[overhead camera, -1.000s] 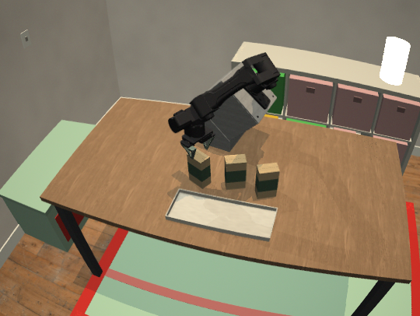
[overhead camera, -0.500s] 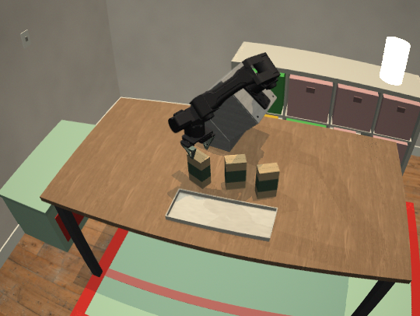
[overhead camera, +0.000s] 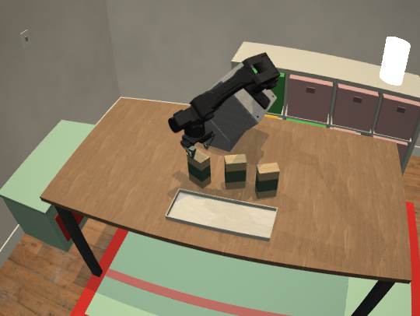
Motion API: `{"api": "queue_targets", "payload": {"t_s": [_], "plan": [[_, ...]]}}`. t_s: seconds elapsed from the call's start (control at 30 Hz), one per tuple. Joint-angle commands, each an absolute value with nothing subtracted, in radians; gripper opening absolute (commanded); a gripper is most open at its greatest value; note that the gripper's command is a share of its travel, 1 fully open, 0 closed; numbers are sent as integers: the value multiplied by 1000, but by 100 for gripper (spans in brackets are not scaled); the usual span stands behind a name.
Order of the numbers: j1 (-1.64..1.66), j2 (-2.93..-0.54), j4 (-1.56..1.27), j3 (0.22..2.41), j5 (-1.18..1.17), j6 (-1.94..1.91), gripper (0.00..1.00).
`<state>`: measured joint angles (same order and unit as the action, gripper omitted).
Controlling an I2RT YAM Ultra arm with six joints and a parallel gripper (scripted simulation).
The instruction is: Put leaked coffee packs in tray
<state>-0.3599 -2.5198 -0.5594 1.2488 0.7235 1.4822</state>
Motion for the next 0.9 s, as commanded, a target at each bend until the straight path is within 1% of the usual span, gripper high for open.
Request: {"api": "queue_targets", "payload": {"t_s": [0.0,0.77,0.87], "plan": [[-389,-2490,-552,1265,715,1487,77],[-389,-2491,-556,1273,715,1486,77],[-391,-2534,-574,1283,714,1477,77]]}}
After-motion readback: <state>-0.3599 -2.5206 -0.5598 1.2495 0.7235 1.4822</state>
